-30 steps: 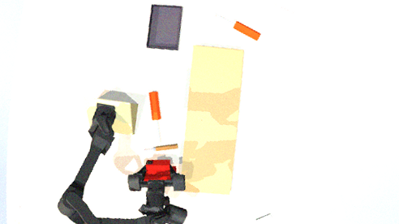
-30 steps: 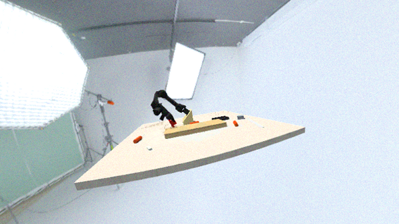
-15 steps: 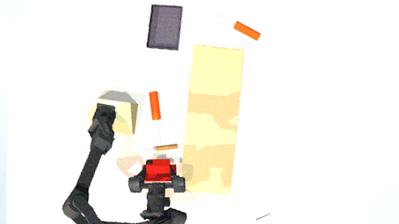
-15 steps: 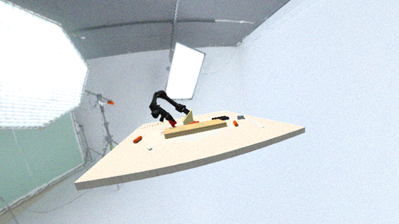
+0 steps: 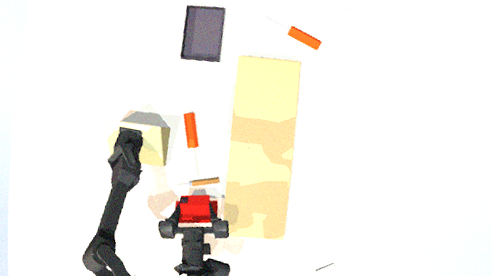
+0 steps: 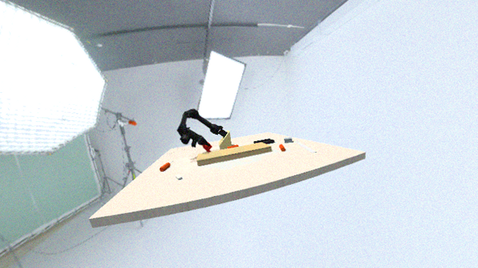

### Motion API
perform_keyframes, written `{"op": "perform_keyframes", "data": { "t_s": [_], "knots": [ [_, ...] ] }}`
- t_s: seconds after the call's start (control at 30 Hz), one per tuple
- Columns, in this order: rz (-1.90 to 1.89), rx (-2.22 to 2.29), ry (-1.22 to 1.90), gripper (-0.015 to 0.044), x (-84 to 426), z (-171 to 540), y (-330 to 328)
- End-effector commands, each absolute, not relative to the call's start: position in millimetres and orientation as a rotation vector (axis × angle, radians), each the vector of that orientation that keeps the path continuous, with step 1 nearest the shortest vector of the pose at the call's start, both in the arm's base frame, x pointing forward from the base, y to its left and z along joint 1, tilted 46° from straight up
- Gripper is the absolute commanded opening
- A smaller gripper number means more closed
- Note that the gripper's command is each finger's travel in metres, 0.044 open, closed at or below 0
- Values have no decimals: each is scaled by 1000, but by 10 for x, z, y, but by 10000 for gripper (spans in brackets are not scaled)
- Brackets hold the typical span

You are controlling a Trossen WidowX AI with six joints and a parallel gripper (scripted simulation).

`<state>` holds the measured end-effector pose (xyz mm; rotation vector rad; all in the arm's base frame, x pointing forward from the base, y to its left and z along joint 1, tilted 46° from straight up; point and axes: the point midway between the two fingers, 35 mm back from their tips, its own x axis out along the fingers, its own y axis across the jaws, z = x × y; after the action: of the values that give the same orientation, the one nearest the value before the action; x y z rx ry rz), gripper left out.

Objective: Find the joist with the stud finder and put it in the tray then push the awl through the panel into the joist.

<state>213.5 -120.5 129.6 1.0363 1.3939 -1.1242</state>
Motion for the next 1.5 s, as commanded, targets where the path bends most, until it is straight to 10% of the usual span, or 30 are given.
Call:
{"op": "perform_keyframes", "data": {
  "t_s": [0.0, 1.47],
  "knots": [
    [-1104, 1061, 1434, 0, 2141, 1283, -1199],
    [-977, 1257, 1615, 0, 2112, 1321, -1023]
  ]
}}
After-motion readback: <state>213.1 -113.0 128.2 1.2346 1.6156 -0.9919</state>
